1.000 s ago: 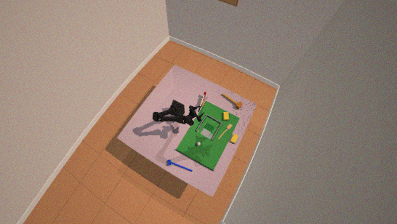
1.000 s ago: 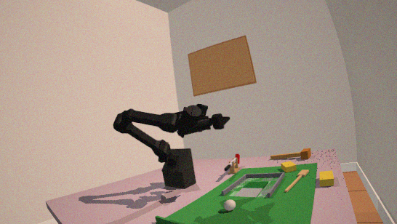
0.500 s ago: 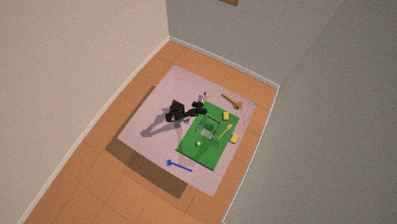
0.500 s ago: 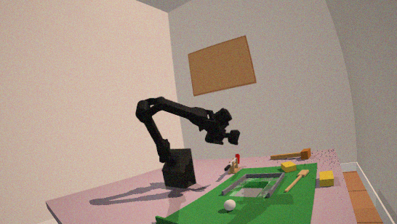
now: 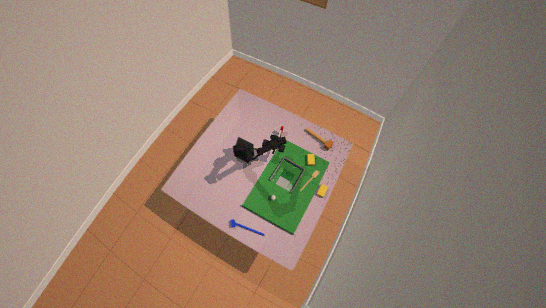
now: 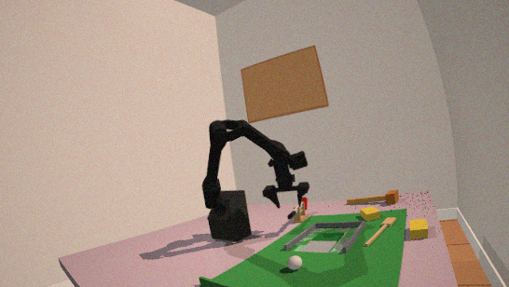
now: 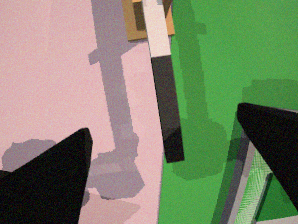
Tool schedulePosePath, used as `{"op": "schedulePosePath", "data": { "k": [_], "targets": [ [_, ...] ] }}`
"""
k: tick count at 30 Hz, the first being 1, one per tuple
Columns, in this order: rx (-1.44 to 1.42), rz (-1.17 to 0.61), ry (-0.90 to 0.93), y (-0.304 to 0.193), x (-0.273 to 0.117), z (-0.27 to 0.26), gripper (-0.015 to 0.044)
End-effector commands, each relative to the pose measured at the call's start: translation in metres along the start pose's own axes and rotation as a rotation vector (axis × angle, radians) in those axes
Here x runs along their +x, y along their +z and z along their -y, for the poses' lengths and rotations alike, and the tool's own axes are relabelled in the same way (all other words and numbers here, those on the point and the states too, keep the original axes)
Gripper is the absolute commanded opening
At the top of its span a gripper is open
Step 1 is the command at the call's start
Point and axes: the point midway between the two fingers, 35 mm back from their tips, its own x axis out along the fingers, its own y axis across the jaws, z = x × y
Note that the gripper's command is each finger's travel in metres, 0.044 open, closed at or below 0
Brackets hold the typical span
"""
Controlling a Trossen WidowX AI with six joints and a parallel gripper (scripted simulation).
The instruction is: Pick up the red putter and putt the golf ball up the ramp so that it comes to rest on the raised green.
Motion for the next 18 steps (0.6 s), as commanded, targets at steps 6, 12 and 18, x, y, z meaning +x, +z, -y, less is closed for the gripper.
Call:
{"op": "schedulePosePath", "data": {
  "k": [6, 12, 18],
  "targets": [
    [-0.004, -0.010, -0.009, -0.006, 0.021, 0.005, 0.0440],
    [-0.004, -0.012, -0.008, -0.012, 0.043, 0.006, 0.0440],
    [-0.004, -0.012, -0.008, -0.013, 0.046, 0.006, 0.0440]
  ]
}}
